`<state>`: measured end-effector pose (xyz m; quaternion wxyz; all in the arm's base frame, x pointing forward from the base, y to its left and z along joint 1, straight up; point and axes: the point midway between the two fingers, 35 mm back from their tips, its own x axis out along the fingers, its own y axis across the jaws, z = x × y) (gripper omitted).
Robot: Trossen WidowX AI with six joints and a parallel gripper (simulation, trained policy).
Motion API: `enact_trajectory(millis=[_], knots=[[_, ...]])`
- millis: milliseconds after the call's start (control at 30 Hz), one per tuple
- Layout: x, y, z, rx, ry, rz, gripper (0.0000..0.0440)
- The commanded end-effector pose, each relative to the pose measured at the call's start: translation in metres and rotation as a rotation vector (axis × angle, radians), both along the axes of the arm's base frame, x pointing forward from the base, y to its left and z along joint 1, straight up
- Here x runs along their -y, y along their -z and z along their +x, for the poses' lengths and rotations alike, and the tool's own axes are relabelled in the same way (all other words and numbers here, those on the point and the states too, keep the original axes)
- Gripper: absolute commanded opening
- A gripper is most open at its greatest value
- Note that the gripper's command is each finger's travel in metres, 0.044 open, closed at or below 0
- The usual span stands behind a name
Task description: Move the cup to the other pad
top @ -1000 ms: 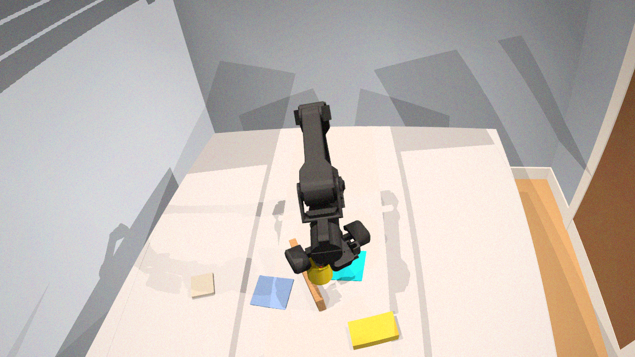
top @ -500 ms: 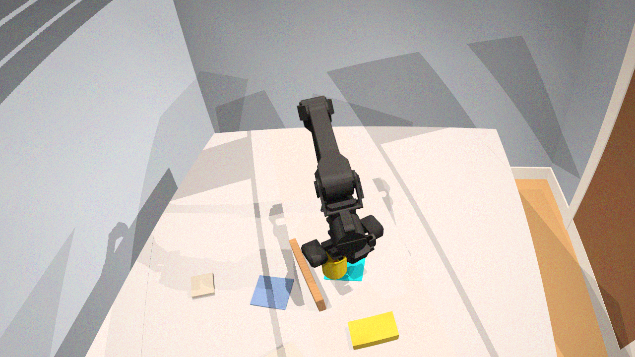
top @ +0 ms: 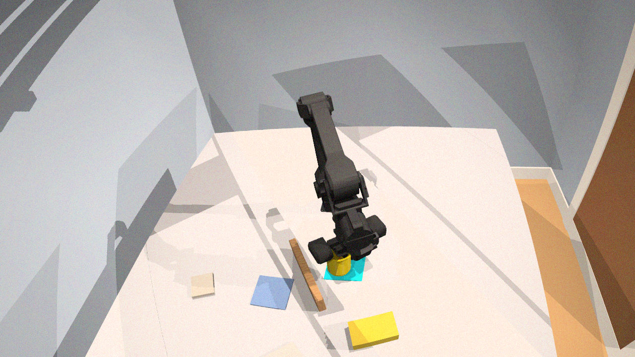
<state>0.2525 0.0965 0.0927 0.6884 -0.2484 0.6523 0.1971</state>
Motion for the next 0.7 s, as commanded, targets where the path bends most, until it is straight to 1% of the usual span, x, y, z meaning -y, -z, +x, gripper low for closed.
enact_trajectory(millis=[0, 233, 500, 667], knots=[[0.001, 0.006, -0.006, 0.004, 0.011, -0.003, 0.0000], [0.002, 0.020, -0.020, 0.000, 0.023, -0.009, 0.0012], [0.003, 0.030, -0.023, 0.031, 0.037, 0.004, 0.0030], [0.004, 0.031, -0.022, 0.050, 0.047, 0.020, 0.0055]])
